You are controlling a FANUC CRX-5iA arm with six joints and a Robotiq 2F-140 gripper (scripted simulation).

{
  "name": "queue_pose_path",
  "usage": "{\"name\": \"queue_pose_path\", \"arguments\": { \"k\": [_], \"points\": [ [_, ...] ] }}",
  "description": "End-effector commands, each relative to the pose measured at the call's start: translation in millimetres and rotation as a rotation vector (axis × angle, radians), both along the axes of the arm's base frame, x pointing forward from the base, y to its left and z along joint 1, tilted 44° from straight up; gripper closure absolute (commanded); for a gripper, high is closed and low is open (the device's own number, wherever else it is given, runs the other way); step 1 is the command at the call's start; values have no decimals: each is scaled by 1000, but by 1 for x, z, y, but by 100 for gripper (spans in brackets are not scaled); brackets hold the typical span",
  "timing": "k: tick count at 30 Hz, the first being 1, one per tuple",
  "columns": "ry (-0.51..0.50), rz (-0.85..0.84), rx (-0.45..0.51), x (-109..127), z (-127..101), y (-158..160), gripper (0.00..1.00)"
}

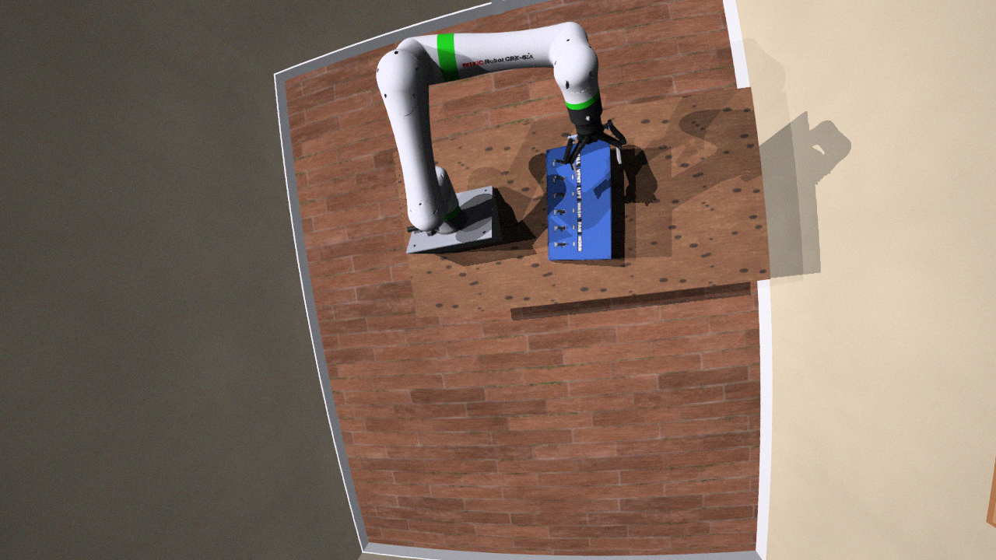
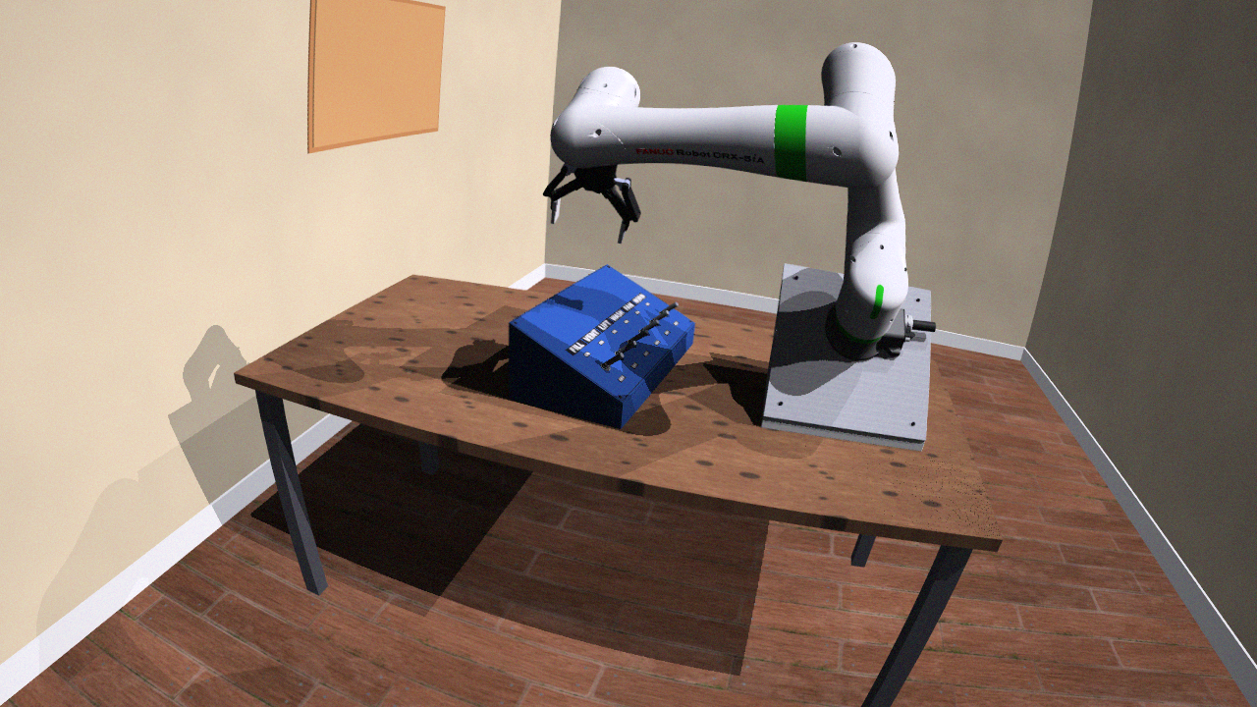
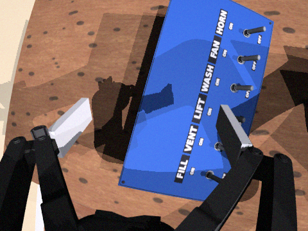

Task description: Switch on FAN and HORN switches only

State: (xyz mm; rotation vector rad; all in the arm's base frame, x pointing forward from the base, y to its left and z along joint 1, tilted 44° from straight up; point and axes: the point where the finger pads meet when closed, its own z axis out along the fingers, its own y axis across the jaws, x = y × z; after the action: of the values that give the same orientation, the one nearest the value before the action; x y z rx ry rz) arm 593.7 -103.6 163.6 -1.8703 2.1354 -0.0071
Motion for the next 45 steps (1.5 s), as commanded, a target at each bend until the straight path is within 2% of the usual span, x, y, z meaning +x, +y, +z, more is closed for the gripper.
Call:
{"name": "queue_pose_path", "arguments": {
  "k": [1, 8, 19, 27, 28, 33, 36, 38, 39, 41, 42, 44, 45],
  "points": [
    [0, 0, 1, -9, 14, -12, 0],
    [0, 0, 1, -22, 35, -29, 0],
    [-5, 15, 3, -25, 38, -29, 0],
    [-112, 263, 28, -45, 33, 13, 0],
    [-147, 333, 32, -52, 31, 25, 0],
    [-188, 408, 35, -58, 30, 38, 0],
    [-282, 566, 36, -73, 27, 65, 0],
    [-282, 566, 36, -73, 27, 65, 0],
    [-334, 644, 32, -81, 26, 79, 0],
    [-334, 644, 32, -81, 26, 79, 0],
    [-387, 720, 26, -89, 24, 93, 0],
    [-387, 720, 26, -89, 24, 93, 0],
    [-441, 792, 17, -97, 23, 106, 0]
  ]
}}
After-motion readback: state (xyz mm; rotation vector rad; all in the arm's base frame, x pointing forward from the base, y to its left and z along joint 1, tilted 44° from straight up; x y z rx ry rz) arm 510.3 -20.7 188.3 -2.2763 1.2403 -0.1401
